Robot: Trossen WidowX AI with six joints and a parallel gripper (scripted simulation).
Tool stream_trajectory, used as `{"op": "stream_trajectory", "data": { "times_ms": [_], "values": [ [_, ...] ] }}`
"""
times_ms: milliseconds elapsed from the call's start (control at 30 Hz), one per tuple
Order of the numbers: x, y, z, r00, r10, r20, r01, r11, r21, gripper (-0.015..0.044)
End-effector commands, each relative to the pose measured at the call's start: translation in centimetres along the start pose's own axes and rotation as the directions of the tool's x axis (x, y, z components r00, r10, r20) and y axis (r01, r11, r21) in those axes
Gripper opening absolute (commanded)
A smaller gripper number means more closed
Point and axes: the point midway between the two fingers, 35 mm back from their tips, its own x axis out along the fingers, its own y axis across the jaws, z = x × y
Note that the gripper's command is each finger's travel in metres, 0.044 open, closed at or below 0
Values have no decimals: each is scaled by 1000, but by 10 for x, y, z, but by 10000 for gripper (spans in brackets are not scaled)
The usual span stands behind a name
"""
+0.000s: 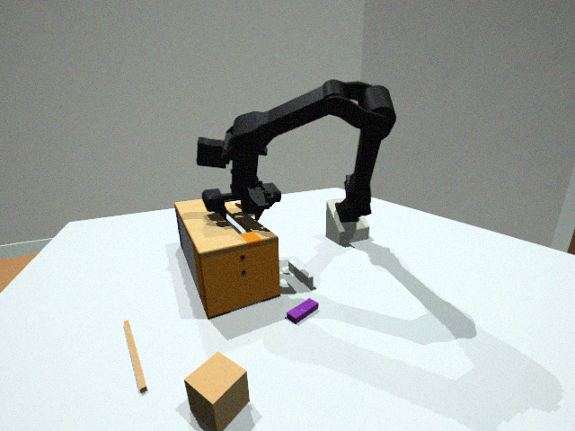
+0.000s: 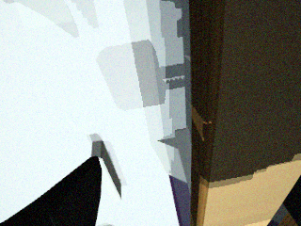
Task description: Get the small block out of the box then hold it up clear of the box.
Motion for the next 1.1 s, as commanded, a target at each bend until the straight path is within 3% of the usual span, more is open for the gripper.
{"op": "stream_trajectory", "data": {
  "times_ms": [0,1067],
  "values": [
    [5,0,-10,1000,4,-3,-4,1000,-4,400],
    [8,0,-19,1000,4,-4,-4,1000,-4,400]
  ]
}}
